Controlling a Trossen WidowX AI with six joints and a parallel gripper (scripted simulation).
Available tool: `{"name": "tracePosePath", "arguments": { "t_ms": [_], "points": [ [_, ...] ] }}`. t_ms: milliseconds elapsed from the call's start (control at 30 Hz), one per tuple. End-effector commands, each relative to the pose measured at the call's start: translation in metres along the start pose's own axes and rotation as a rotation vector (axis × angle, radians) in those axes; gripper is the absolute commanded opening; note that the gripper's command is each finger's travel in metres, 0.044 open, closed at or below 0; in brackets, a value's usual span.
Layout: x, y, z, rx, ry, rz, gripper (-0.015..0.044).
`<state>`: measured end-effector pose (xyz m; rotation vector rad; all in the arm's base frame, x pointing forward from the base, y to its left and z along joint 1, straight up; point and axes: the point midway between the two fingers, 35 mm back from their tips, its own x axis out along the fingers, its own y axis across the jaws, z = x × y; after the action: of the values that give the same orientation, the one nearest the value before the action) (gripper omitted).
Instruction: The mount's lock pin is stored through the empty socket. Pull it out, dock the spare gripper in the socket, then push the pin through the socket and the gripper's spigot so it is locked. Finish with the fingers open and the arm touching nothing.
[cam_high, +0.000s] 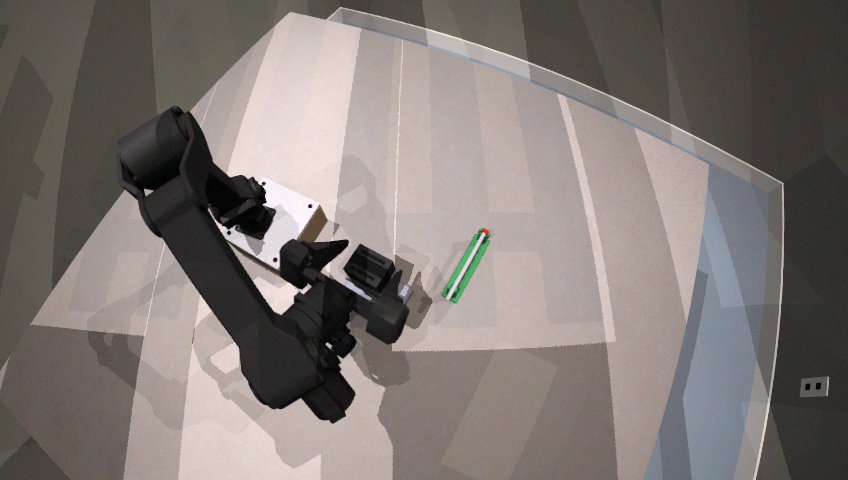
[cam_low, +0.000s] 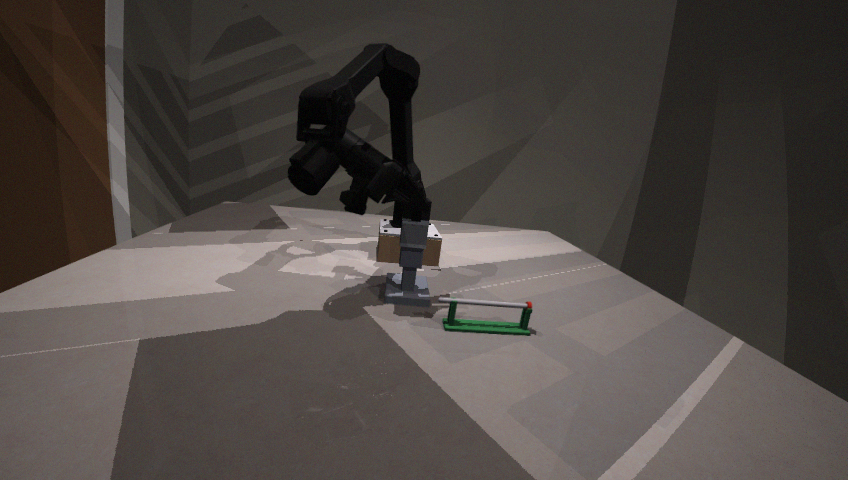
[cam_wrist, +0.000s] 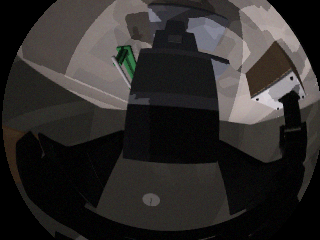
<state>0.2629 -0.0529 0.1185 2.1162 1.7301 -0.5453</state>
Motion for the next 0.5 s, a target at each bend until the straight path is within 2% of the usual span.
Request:
{"name": "tracePosePath", "arguments": {
  "t_ms": [0, 467],
  "points": [
    [-0.004, 0.0, -0.008, 0.0, -0.001, 0.002, 0.044],
    [-0.011, -0.002, -0.027, 0.001, -0.03, 0.044, 0.044]
  ]
}}
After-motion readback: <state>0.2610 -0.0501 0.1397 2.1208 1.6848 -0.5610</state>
